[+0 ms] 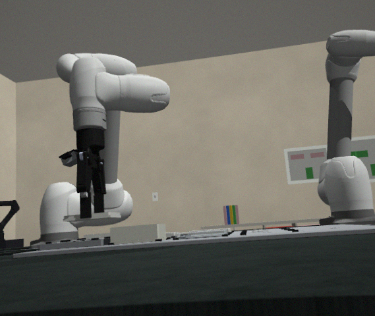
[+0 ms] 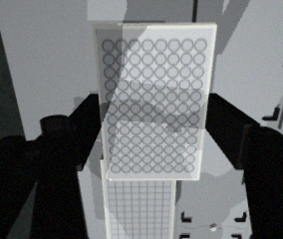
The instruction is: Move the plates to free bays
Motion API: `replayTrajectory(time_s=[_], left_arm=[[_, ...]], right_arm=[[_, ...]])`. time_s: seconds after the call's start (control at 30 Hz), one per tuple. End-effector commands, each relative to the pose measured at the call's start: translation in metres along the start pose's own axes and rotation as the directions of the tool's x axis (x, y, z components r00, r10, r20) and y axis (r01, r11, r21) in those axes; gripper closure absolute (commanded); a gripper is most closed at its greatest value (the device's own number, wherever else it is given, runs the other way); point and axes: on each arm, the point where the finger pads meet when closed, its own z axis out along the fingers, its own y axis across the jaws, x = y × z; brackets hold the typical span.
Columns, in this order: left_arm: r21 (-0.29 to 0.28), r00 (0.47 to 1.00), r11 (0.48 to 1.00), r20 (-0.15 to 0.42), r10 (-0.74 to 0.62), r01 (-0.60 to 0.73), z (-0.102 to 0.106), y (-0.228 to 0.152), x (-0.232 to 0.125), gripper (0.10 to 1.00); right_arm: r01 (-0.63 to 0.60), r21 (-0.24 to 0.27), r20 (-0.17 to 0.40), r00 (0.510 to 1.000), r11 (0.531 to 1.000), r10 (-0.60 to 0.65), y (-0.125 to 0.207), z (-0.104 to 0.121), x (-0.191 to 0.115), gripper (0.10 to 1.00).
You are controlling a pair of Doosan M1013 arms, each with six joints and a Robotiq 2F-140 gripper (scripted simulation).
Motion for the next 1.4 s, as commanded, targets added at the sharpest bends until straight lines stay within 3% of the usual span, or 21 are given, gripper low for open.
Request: replayTrajectory(time_s=[0.0, 1.37], left_arm=[[0.0, 1.0, 1.0, -0.002, 0.0, 0.0, -0.001, 0.0, 0.0, 0.098], [0.0, 1.0, 1.0, -0.002, 0.0, 0.0, -0.001, 0.0, 0.0, 0.098]], right_arm=[[0.0, 0.001, 0.001, 1.0, 1.0, 0.0, 0.002, -0.001, -0.008, 0.999], [0.0, 0.001, 0.001, 1.0, 1.0, 0.0, 0.031, -0.001, -0.096, 0.999]])
